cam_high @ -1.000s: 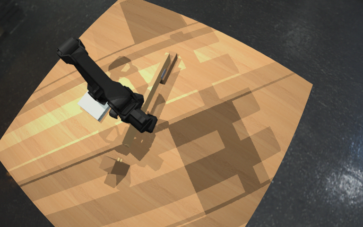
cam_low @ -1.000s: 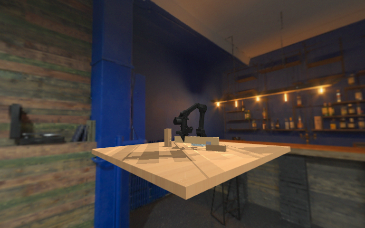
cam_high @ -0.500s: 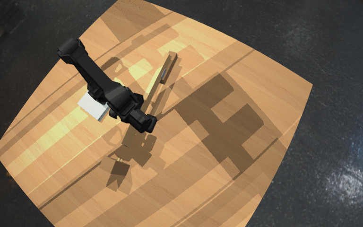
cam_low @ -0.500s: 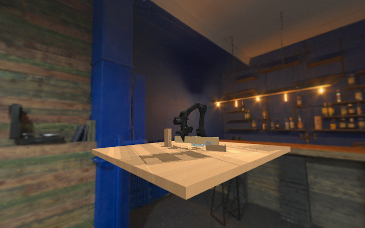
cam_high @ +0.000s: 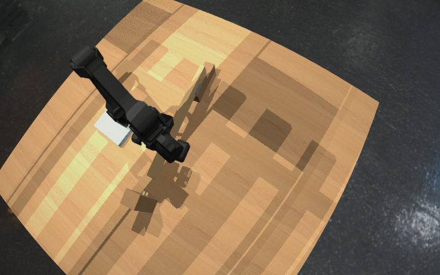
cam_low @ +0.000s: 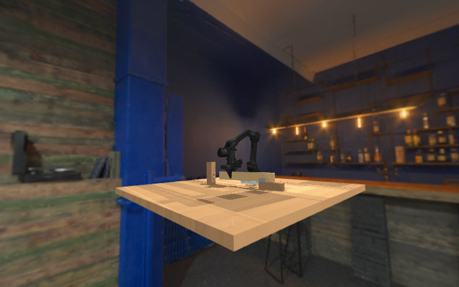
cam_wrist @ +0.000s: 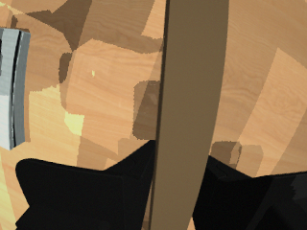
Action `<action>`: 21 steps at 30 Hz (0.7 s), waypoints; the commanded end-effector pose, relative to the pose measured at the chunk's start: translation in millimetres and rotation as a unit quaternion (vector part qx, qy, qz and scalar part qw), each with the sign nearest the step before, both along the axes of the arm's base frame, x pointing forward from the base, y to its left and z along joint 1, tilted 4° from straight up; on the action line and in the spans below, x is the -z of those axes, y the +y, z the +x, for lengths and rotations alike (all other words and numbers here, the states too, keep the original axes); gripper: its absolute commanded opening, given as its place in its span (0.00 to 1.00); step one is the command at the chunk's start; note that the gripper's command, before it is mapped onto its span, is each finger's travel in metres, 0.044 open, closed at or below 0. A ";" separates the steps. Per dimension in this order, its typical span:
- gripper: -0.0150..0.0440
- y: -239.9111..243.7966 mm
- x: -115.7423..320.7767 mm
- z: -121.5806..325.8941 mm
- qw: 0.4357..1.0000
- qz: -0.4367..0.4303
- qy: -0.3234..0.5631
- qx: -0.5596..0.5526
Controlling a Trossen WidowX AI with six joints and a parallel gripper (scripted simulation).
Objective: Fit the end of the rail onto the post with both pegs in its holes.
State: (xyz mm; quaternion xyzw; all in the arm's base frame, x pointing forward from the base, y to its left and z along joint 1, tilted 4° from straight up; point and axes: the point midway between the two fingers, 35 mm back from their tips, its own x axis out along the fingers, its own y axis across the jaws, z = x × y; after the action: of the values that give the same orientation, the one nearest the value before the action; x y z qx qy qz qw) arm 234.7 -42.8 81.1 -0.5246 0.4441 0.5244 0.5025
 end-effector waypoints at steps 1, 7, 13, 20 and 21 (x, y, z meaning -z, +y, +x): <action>0.25 -2.2 -1.2 2.1 1.000 -0.001 -0.004 -0.002; 0.25 -3.8 -1.8 2.6 1.000 -0.001 -0.004 -0.002; 0.25 -5.5 -2.5 3.2 1.000 -0.001 -0.004 -0.002; 0.25 -7.5 -3.4 3.7 1.000 -0.001 -0.004 -0.002; 0.25 -7.8 -3.5 3.8 1.000 -0.001 -0.004 -0.002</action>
State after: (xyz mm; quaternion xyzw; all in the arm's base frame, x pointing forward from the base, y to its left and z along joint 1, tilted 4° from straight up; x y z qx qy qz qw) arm 235.9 -49.0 81.6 -0.5250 0.4452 0.5241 0.5015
